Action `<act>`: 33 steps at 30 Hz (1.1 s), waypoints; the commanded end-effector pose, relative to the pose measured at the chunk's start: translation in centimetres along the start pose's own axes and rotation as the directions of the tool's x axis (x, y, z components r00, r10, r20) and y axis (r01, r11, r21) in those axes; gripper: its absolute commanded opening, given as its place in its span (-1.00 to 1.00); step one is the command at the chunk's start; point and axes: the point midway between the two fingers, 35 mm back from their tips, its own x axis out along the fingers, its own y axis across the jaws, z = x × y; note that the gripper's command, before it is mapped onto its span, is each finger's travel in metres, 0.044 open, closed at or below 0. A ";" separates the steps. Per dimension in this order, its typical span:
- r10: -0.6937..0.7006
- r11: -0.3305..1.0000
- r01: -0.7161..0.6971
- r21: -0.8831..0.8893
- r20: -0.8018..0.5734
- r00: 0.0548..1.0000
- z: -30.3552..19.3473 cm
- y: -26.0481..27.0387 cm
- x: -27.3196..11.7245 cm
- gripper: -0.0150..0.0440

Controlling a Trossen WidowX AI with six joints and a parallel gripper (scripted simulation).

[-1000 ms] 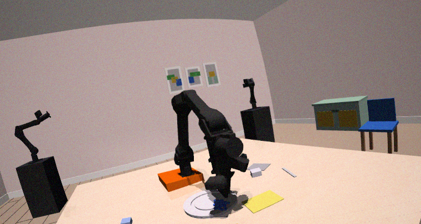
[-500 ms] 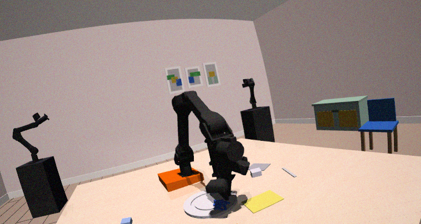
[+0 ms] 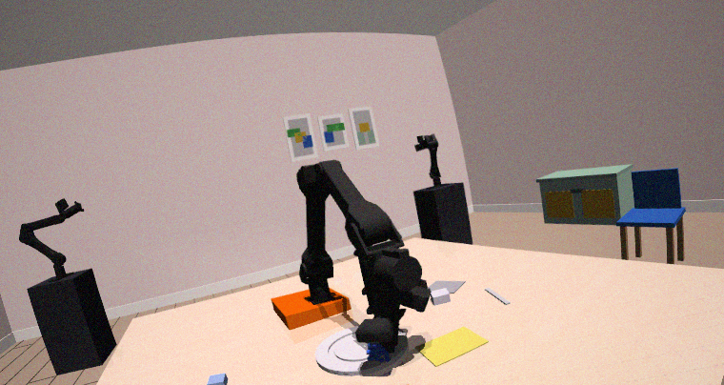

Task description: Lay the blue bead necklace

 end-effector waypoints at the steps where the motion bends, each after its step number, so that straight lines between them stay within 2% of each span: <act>1: 0.007 1.000 -0.007 0.007 -0.004 1.000 0.0 0.1 0.4 -0.08; 19: 0.000 1.000 0.000 0.000 0.000 1.000 0.0 0.0 0.0 -0.49; 33: 0.001 1.000 -0.001 0.000 -0.001 1.000 0.0 0.0 0.0 -0.49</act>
